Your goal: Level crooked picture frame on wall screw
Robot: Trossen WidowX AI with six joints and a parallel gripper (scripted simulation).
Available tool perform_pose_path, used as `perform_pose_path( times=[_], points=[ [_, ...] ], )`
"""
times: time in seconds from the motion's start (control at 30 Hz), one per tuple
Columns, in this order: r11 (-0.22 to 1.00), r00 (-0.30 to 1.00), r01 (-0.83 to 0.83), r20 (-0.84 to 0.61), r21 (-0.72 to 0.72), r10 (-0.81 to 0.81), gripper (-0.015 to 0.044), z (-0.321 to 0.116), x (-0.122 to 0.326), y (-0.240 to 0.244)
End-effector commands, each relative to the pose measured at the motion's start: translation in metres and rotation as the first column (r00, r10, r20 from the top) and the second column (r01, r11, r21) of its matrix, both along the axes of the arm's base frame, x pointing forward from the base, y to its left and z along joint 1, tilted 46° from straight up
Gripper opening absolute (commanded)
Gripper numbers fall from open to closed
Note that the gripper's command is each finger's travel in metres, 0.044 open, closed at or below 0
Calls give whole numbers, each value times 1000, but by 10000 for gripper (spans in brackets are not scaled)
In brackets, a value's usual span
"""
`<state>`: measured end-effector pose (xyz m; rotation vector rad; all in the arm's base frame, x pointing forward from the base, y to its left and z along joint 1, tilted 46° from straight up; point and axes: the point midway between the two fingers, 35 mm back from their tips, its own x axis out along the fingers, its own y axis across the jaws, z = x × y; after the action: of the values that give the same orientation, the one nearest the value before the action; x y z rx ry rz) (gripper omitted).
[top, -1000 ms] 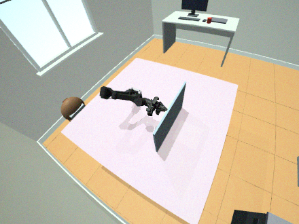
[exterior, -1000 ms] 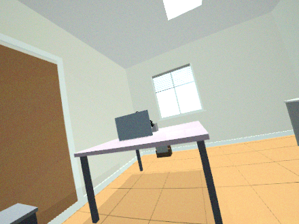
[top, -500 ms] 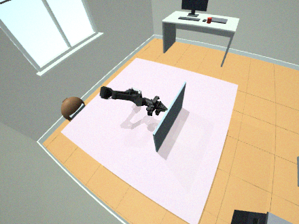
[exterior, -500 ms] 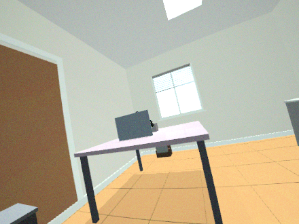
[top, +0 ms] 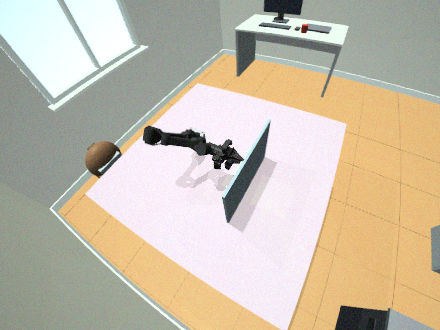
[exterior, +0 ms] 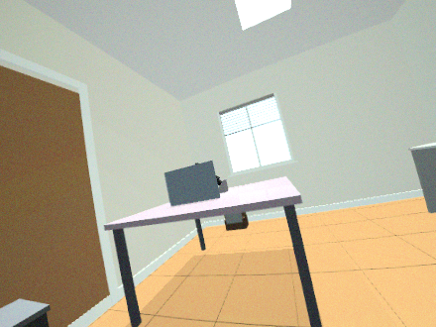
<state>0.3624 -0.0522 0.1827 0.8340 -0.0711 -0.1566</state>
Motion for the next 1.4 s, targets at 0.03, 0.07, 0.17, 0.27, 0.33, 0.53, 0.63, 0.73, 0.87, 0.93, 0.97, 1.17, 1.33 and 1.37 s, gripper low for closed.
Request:
perform_pose_path(
  times=[0.03,0.07,0.17,0.27,0.33,0.53,0.63,0.73,0.87,0.93,0.97,1.17,1.33,1.37],
  points=[
    [1000,1000,2,-1,-15,-2,0,0,0,0],
    [1000,1000,2,-1,-15,-2,0,0,0,0],
    [1000,1000,2,-3,-26,-3,0,0,0,0],
    [998,1000,2,-9,-62,-3,0,0,0,0],
    [997,1000,2,-11,-75,-3,0,0,0,0],
    [997,1000,0,-12,-72,-1,79,0,0,0],
    [997,1000,0,-12,-72,-1,157,0,0,0],
    [997,1000,0,-12,-72,-1,236,0,0,0],
    [997,1000,0,-12,-72,-1,260,0,0,0],
    [999,1000,0,-8,-53,0,260,2,-4,1],
    [1000,1000,-1,-5,-28,0,260,4,-10,1],
    [988,1000,-5,25,154,1,260,10,-50,7],
    [953,999,-13,49,303,-2,260,6,-81,11],
    [943,999,-14,54,332,-4,260,4,-87,12]
  ],
)
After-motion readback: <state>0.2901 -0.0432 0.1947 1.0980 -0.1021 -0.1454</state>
